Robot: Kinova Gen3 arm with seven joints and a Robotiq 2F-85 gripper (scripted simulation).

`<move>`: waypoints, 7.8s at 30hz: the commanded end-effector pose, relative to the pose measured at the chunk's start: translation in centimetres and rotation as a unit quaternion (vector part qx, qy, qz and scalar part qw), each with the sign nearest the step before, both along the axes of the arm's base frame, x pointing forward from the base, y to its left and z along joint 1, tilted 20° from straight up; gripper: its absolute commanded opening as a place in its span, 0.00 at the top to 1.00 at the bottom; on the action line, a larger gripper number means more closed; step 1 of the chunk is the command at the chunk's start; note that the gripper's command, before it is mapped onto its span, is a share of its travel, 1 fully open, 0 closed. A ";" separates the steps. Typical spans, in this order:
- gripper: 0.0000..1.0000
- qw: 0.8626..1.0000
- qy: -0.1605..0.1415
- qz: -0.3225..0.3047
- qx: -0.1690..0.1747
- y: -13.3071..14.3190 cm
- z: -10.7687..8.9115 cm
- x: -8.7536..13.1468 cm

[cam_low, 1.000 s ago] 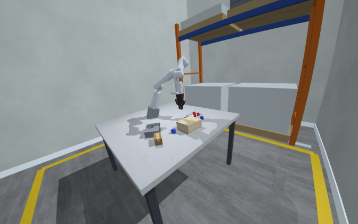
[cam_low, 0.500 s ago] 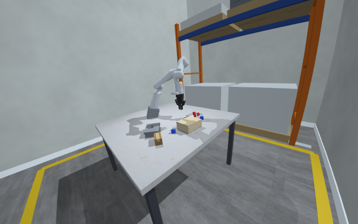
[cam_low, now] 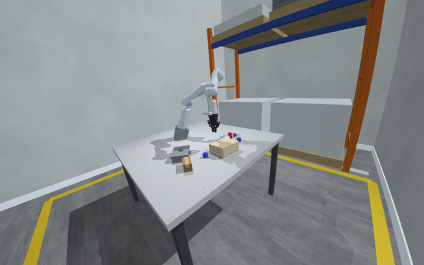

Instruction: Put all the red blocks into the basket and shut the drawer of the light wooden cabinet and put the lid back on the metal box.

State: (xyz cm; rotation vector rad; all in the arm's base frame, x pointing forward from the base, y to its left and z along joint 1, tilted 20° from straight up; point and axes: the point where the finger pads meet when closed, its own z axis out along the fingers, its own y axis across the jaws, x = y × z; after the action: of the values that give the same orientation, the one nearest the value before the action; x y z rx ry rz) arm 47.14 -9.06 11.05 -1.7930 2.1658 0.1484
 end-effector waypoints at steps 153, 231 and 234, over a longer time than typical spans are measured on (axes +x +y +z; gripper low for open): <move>0.70 1.000 -0.001 0.000 0.000 2.7 -9.3 2.0; 0.90 1.000 -0.001 0.000 0.000 3.3 -9.7 -0.5; 0.90 1.000 -0.001 0.000 0.000 3.4 -9.8 -1.2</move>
State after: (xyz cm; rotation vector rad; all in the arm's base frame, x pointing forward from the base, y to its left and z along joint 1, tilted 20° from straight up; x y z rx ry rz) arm 46.34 -5.71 1.23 -1.7931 2.1658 0.1484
